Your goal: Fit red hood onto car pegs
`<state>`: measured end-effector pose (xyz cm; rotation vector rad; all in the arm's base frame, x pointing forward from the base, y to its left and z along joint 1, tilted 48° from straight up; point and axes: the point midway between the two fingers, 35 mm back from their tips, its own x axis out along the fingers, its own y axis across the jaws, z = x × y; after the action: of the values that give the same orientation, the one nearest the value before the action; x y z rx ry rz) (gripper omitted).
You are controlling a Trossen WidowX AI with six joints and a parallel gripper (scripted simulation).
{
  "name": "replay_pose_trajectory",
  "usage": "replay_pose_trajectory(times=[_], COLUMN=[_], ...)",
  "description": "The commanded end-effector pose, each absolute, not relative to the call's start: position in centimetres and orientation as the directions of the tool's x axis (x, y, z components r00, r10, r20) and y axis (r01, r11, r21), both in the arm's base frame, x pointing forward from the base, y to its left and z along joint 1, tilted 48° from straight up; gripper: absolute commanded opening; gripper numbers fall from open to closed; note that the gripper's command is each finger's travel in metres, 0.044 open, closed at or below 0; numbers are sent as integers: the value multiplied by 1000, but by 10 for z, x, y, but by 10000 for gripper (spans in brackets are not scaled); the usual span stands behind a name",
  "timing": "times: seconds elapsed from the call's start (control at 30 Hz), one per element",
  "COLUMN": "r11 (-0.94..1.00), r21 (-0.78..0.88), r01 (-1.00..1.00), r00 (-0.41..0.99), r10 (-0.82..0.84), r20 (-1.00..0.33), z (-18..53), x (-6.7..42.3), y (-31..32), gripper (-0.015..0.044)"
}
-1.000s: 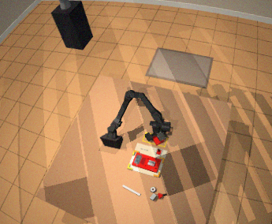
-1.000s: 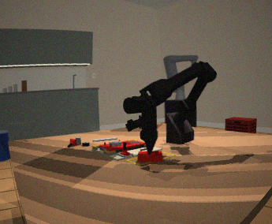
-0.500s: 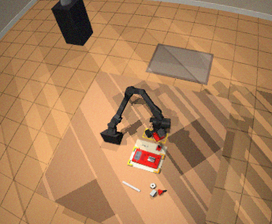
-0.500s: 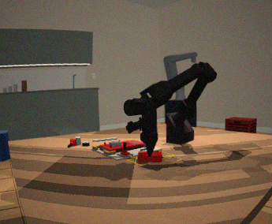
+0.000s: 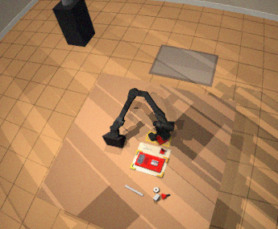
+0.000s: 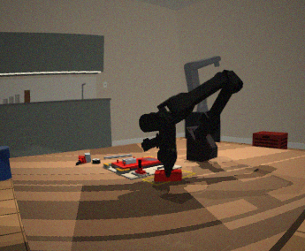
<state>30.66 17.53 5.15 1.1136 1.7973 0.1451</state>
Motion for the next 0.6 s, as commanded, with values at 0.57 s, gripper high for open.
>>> replay_pose_trajectory(times=[0.57], r11=[570], r21=[532], r01=[627], r00=[-105], r10=[738], r20=[-667], z=[44], x=[304], y=[183], gripper=[440])
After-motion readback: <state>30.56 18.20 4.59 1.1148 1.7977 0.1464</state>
